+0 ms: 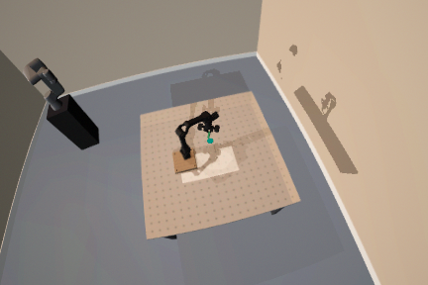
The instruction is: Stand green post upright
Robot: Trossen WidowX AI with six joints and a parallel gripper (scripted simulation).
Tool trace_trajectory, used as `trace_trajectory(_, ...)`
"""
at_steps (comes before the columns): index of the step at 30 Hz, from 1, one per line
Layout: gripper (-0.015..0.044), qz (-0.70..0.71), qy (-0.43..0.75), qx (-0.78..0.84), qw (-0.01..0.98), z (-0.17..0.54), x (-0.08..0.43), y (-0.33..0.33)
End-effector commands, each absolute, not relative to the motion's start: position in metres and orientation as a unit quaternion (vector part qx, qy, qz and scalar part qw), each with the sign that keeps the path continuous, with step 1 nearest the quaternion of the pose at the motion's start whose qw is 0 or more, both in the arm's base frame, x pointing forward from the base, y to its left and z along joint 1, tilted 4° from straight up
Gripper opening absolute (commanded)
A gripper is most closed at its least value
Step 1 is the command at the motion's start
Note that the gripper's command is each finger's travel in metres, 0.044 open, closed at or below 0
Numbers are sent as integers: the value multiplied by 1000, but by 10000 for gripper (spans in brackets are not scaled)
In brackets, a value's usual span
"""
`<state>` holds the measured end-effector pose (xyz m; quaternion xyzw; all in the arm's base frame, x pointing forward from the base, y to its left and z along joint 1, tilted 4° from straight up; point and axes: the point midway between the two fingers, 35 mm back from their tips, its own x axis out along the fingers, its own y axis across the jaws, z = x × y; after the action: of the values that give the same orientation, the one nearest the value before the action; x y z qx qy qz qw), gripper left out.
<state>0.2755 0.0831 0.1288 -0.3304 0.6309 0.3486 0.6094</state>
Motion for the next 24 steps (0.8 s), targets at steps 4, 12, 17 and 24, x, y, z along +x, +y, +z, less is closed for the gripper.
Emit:
trace_trajectory(4, 23, 353, 623, -311, 625, 123, 278, 85)
trace_trajectory(12, 23, 358, 611, -288, 644, 117, 282, 86)
trace_trajectory(17, 23, 362, 603, -274, 656, 114, 284, 87)
trace_trajectory(24, 23, 366, 590, -255, 672, 110, 287, 87)
